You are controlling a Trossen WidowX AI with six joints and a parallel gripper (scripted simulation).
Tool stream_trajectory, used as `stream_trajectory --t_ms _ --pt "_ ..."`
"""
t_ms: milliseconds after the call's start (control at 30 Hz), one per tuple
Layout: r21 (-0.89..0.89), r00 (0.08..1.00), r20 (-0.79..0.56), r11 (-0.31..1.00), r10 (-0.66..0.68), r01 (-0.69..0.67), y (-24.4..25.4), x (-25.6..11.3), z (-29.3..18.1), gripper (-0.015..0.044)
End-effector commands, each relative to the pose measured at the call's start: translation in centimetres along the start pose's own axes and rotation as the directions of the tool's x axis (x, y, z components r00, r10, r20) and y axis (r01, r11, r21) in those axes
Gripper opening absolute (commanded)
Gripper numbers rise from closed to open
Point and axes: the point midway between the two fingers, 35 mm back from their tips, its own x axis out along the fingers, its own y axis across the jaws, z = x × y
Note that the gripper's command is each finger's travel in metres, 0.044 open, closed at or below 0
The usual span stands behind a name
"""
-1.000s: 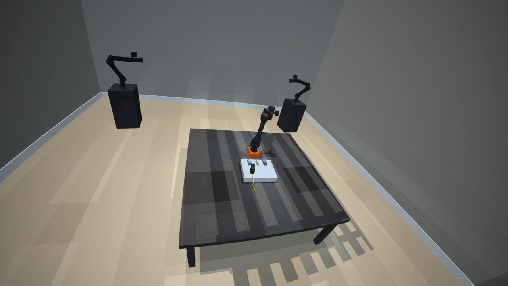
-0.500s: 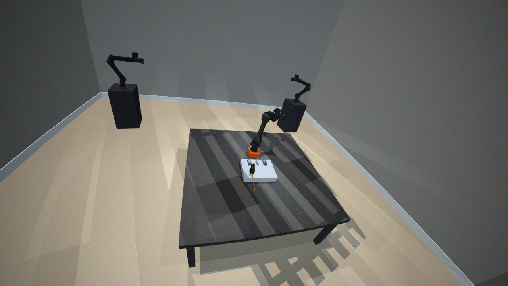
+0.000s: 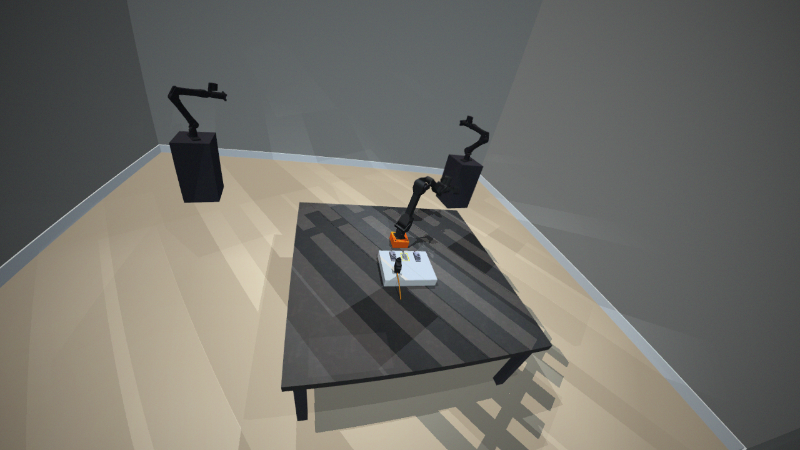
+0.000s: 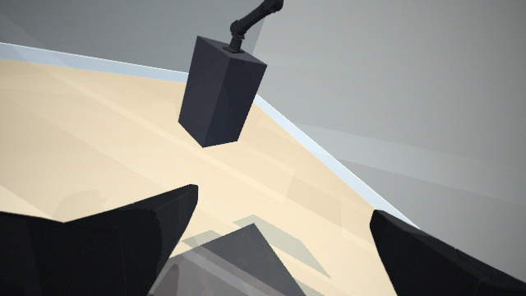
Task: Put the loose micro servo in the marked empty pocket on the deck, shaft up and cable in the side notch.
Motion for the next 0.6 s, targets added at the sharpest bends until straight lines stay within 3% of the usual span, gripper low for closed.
stream_trajectory --t_ms 0,567 --pt "-0.037 0.995 -0.076 0.997 -0.069 0.067 -3.9 -0.9 -2.4 0.0440" --pt "-0.259 0.892 -0.337 0.940 -0.302 0.221 -17.8 -7.7 -11.2 0.0440"
